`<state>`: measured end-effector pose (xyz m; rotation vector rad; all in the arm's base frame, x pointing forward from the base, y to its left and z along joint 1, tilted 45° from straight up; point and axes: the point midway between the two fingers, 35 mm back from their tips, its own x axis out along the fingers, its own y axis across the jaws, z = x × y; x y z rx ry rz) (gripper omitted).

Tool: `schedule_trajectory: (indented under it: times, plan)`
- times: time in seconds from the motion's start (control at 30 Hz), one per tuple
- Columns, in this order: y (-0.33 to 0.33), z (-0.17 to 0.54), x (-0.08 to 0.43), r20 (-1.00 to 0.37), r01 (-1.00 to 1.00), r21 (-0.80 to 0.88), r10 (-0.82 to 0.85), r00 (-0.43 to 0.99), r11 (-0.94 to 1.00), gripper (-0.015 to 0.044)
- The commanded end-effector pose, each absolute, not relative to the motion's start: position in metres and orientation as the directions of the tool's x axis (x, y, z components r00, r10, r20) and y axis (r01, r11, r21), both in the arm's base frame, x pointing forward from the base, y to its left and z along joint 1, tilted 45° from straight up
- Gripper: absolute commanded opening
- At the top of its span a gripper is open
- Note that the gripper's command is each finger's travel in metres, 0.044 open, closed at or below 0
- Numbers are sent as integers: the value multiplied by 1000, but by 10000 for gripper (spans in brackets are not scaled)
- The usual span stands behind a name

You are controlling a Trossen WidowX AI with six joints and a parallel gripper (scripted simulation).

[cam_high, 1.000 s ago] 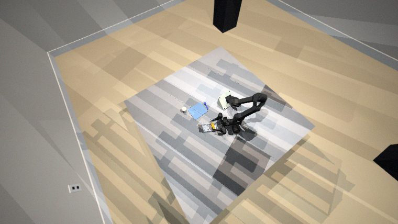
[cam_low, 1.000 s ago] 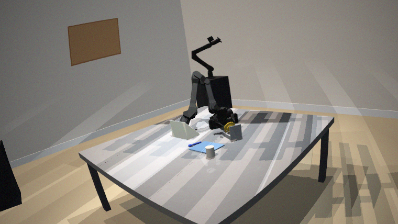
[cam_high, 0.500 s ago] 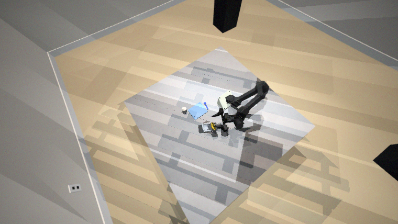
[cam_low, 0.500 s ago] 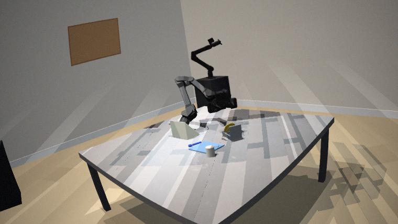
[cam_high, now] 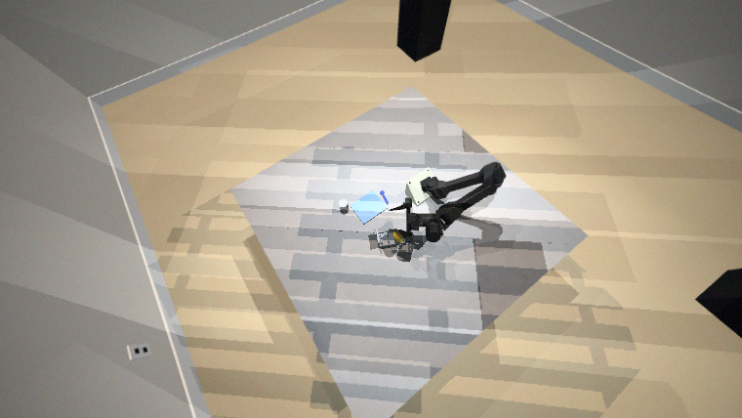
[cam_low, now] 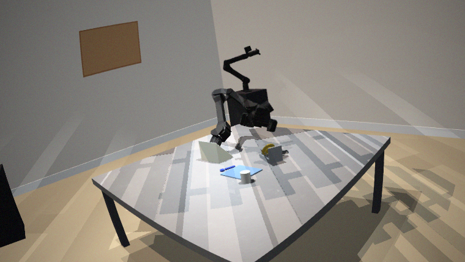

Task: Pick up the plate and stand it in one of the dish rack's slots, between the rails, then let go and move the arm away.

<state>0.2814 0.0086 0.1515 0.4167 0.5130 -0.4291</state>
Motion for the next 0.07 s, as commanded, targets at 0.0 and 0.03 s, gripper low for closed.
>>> schedule_trajectory:
  times: [0.0,0.03]
  plan:
    - [0,141,284,-620,480,169,-285,731,861,400]
    - [-2,139,285,-638,476,146,-285,715,867,400]
